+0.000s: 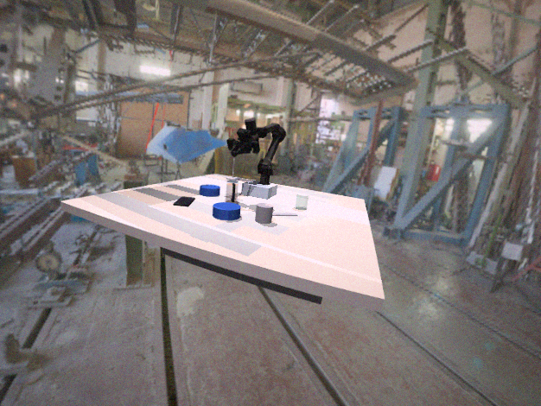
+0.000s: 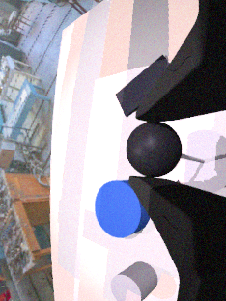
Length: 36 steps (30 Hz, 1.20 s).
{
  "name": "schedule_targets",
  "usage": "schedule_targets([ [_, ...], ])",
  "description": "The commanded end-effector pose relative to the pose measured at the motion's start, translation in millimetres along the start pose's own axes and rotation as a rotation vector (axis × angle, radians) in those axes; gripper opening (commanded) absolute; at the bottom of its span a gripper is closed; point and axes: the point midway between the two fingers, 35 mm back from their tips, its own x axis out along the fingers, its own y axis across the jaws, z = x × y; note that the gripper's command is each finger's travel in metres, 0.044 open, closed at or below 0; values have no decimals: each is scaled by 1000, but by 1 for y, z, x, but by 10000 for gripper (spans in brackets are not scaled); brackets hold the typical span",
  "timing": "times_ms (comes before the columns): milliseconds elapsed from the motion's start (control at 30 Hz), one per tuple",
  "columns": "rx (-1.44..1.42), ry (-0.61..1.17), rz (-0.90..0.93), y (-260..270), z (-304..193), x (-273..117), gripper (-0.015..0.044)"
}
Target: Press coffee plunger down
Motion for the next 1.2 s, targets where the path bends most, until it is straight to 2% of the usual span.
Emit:
schedule_targets([
  [0,-2,27,-2,0,-15,8,117],
  [1167,-2,27,-2,0,-61,44,117],
])
